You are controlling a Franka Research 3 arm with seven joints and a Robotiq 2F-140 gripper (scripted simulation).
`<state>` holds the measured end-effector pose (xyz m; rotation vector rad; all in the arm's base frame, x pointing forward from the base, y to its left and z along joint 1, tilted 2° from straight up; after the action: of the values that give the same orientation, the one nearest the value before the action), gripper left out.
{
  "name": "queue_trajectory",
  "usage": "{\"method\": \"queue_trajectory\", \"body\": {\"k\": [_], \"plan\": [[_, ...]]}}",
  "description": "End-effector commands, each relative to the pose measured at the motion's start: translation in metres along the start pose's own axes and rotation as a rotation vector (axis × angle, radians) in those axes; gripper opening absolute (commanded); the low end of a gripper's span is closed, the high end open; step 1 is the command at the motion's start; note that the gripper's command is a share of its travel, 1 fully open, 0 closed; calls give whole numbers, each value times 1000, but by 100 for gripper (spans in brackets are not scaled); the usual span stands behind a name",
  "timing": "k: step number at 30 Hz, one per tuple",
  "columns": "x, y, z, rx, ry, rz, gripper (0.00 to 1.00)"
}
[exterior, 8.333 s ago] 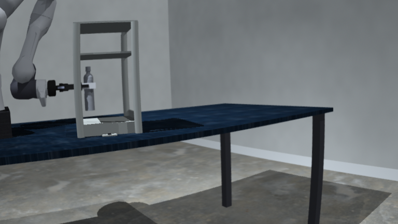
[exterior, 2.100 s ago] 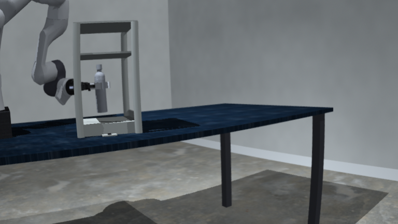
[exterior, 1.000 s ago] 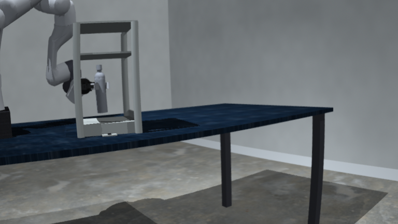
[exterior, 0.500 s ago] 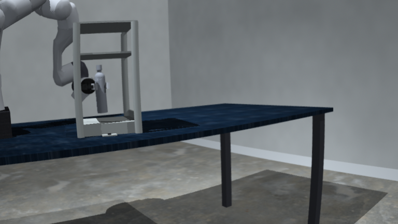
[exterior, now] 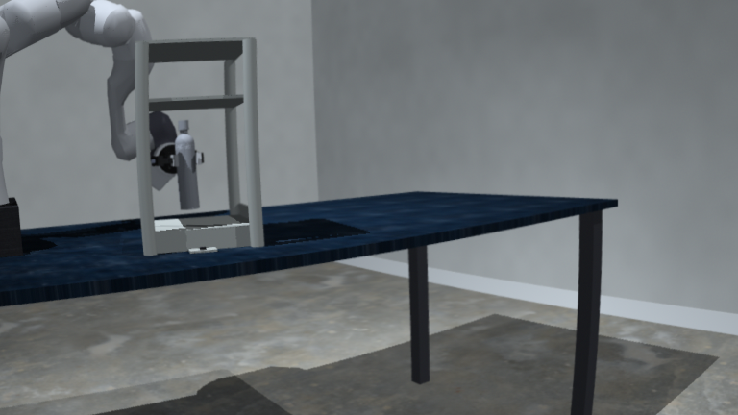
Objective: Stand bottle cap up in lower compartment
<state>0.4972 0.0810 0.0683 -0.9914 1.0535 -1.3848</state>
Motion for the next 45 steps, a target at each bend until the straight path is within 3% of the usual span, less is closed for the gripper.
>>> {"method": "queue_trajectory", "body": {"k": [1, 5, 28, 45], "plan": [[3, -5, 0, -24, 69, -38, 0], [3, -4, 1, -24, 104, -45, 0], [10, -5, 1, -24, 105, -46, 0], [36, -6, -2, -24, 105, -46, 0]]}}
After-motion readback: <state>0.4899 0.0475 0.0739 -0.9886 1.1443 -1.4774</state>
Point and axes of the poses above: the point where the finger pads meet when closed, its own x axis out along the fingers, its own z axis across the jaws, y = z × x, the point moved 4 cm from there along -x, back along the fingers, and after that the axes turned 13 degrees about x, right-handed, at the moved point
